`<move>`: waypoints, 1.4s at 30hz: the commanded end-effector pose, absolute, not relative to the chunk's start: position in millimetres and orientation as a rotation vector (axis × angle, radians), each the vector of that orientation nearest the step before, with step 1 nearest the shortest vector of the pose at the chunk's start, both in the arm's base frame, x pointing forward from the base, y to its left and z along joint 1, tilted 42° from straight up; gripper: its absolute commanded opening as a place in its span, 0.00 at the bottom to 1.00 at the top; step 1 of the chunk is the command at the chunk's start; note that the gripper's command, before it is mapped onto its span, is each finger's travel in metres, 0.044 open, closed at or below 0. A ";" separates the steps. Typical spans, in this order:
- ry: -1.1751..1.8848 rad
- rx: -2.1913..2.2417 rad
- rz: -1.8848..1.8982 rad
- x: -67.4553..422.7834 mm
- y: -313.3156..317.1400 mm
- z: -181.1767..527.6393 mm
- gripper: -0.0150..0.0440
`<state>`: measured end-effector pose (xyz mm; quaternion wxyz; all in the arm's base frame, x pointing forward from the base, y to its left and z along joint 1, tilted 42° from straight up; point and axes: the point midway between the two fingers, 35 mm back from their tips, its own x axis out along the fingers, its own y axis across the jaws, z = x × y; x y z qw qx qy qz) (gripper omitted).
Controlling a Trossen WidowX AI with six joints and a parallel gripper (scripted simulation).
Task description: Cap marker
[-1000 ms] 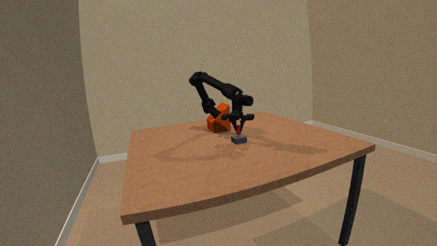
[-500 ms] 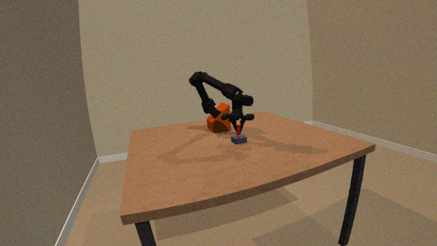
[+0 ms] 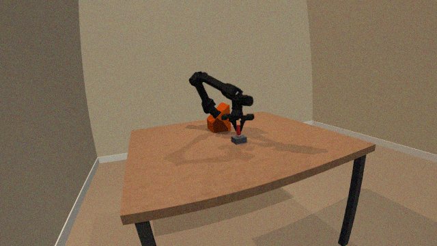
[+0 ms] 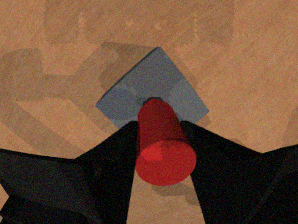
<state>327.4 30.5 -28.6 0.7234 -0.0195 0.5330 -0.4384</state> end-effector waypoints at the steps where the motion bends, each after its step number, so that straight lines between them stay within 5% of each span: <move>1: 1.176 -0.050 -0.966 327.7 29.9 -29.0 0.25; 24: 1.176 -0.050 -0.966 327.7 29.9 -29.0 0.25; 42: 1.177 -0.043 -0.968 327.5 32.6 -26.5 1.00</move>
